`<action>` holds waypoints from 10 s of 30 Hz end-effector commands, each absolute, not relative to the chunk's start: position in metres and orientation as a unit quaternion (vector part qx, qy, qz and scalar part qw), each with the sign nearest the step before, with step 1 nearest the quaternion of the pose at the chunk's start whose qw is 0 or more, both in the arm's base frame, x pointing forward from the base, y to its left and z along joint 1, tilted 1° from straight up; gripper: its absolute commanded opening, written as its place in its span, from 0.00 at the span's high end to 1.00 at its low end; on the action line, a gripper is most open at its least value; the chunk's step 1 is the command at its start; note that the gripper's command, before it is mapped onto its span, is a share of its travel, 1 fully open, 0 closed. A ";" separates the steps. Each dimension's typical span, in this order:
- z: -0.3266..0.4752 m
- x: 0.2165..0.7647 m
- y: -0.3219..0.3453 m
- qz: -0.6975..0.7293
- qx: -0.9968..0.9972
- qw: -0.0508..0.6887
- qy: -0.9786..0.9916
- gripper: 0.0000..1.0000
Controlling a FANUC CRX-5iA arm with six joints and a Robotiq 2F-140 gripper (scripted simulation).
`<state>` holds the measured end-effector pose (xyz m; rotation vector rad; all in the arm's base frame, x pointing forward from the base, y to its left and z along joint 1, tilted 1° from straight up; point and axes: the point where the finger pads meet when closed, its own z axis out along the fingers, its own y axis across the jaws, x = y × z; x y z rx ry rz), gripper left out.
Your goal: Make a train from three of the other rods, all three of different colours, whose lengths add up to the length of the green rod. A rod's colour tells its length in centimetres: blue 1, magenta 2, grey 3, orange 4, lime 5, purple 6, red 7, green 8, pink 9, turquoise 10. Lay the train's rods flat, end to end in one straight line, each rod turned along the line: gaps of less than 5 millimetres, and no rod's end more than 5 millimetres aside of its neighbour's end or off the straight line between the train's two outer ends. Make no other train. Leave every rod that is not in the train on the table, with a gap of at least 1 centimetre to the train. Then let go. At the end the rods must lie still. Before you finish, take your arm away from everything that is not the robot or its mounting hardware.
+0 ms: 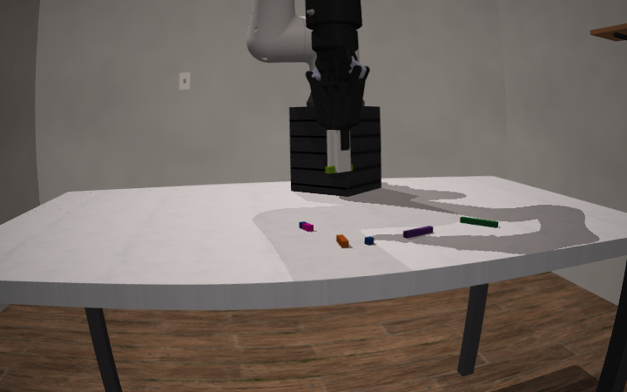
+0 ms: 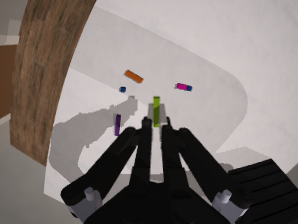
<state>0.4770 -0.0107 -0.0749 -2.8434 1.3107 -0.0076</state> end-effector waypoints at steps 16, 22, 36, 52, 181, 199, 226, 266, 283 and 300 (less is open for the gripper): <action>-0.074 0.478 -0.023 -0.007 -0.718 0.001 0.696 0.97; -0.074 0.478 -0.028 -0.007 -0.640 0.002 0.769 0.97; -0.074 0.478 -0.037 -0.006 -0.442 0.004 0.897 0.97; -0.074 0.478 -0.044 -0.005 -0.261 0.005 0.965 0.97; -0.175 0.479 -0.044 -0.005 -0.253 0.005 0.967 0.97; -0.175 0.479 -0.044 -0.005 -0.253 0.005 0.967 0.97; -0.175 0.479 -0.044 -0.005 -0.253 0.005 0.967 0.85; -0.085 0.478 -0.044 -0.005 -0.253 0.005 0.967 0.00; -0.085 0.478 -0.044 -0.005 -0.253 0.005 0.967 0.00; -0.058 0.478 -0.043 -0.005 -0.253 0.005 0.967 0.00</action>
